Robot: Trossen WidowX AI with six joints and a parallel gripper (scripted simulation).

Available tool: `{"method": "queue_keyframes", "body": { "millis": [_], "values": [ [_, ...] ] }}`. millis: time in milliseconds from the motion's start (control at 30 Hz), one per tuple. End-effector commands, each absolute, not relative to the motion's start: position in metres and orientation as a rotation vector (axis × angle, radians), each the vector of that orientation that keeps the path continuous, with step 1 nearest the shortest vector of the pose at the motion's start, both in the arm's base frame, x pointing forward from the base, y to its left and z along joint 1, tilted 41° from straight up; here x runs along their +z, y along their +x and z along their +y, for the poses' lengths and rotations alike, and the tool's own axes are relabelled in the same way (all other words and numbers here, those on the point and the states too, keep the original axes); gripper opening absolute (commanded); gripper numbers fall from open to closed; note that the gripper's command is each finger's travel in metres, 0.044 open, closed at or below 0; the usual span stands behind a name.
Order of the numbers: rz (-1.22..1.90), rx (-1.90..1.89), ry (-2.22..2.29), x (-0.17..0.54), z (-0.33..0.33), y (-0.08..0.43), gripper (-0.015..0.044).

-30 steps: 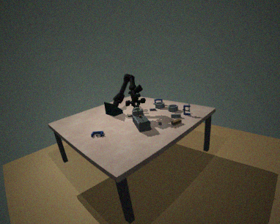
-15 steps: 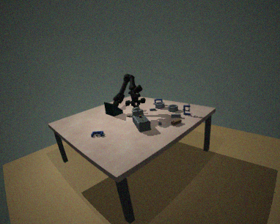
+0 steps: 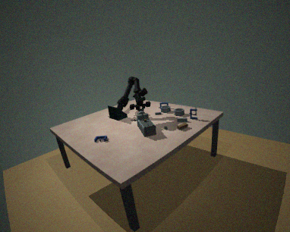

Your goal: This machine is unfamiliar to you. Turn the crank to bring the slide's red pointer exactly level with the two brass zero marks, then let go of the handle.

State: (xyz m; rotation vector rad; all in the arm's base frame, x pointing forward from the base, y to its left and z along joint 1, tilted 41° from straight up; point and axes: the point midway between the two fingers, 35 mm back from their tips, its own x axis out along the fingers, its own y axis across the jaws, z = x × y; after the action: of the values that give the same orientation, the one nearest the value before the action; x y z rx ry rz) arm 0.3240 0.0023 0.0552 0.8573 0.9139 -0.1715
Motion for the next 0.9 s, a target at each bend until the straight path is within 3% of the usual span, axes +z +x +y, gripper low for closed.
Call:
{"method": "queue_keyframes", "body": {
  "millis": [0, 500, 867],
  "values": [
    [0.913, -0.175, 0.854, 0.0553, 0.0011, 0.3234, 0.0000],
    [0.914, -0.172, 0.857, 0.0552, 0.0021, 0.3239, 0.0000],
    [0.914, -0.172, 0.857, 0.0552, 0.0021, 0.3239, 0.0289]
  ]
}}
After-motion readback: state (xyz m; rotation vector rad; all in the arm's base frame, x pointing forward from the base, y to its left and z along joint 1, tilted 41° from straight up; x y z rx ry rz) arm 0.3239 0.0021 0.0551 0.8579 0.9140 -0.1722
